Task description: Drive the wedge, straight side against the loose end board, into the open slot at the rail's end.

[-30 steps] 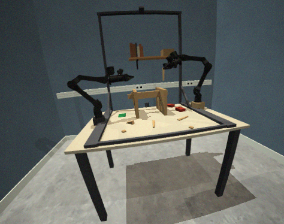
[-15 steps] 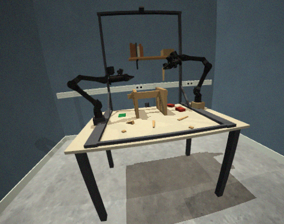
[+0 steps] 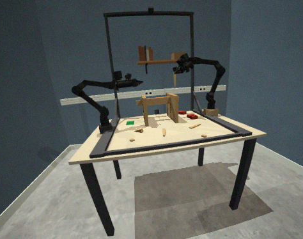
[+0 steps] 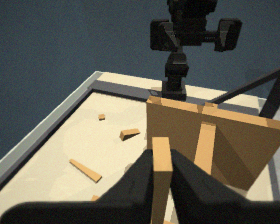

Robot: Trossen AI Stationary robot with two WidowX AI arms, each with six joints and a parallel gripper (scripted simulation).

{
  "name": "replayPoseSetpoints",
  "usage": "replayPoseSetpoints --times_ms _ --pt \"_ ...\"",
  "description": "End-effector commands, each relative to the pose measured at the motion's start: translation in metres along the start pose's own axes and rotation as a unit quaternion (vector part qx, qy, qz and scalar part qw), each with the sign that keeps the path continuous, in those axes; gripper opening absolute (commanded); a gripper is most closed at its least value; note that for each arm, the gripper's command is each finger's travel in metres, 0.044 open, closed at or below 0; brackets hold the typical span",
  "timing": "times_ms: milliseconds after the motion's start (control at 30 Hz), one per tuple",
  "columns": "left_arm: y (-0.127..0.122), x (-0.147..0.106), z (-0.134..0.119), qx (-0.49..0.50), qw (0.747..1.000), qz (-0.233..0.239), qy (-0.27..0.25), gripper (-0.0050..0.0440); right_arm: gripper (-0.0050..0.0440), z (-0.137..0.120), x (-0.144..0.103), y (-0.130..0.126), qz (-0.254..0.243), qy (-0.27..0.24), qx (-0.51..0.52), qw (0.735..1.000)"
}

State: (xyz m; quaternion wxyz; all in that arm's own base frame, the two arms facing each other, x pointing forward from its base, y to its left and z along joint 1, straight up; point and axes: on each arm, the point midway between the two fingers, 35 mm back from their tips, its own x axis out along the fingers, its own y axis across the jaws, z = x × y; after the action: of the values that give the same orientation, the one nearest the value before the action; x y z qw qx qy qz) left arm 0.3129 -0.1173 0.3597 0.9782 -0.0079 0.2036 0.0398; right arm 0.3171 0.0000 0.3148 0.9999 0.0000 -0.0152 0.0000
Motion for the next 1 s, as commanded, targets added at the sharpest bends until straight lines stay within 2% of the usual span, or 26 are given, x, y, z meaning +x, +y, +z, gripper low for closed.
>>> replayPoseSetpoints --times_ms 0,67,233,467,567,600,633,667,700,733,967 --pt "0.005 0.004 0.004 -0.003 1.000 0.000 0.010 -0.0050 0.0400 0.008 -0.001 0.000 0.000 -0.010 0.000 1.000" --pt "0.015 0.010 0.007 -0.012 1.000 0.013 0.017 -0.0050 0.0400 0.008 -0.001 0.000 0.000 -0.010 0.000 1.000" --pt "0.060 0.035 0.010 -0.039 0.995 0.061 0.061 -0.0050 0.0400 0.008 -0.001 0.000 0.000 -0.010 0.000 1.000" --pt "0.125 0.057 0.008 -0.089 0.982 0.119 0.116 -0.0050 0.0400 0.008 -0.001 0.000 0.000 -0.010 0.000 1.000" --pt "0.124 0.058 0.005 -0.086 0.982 0.115 0.122 -0.0050 0.0400 0.008 -0.001 0.000 0.000 -0.010 0.000 1.000" --pt "0.134 0.059 0.007 -0.095 0.980 0.126 0.125 -0.0050 0.0400 0.008 -0.001 0.000 0.000 -0.010 0.000 1.000" --pt "0.141 0.065 0.002 -0.100 0.977 0.133 0.137 -0.0050 0.0400 0.008 -0.001 0.000 0.000 -0.010 0.000 1.000" --pt "0.148 0.088 -0.015 -0.102 0.968 0.146 0.177 -0.0050 0.0400 0.008 -0.001 0.000 0.000 -0.010 0.000 1.000" --pt "0.153 0.096 -0.021 -0.107 0.964 0.151 0.192 -0.0050 0.0400 0.008 -0.001 0.000 0.000 -0.010 0.000 1.000" --pt "0.161 0.096 -0.019 -0.116 0.962 0.156 0.191 -0.0050 0.0400 0.008 -0.001 0.000 0.000 -0.010 0.000 1.000" --pt "0.217 0.136 -0.062 -0.164 0.924 0.196 0.286 -0.0050 0.0400 0.008 -0.001 0.000 0.000 -0.010 0.000 1.000"
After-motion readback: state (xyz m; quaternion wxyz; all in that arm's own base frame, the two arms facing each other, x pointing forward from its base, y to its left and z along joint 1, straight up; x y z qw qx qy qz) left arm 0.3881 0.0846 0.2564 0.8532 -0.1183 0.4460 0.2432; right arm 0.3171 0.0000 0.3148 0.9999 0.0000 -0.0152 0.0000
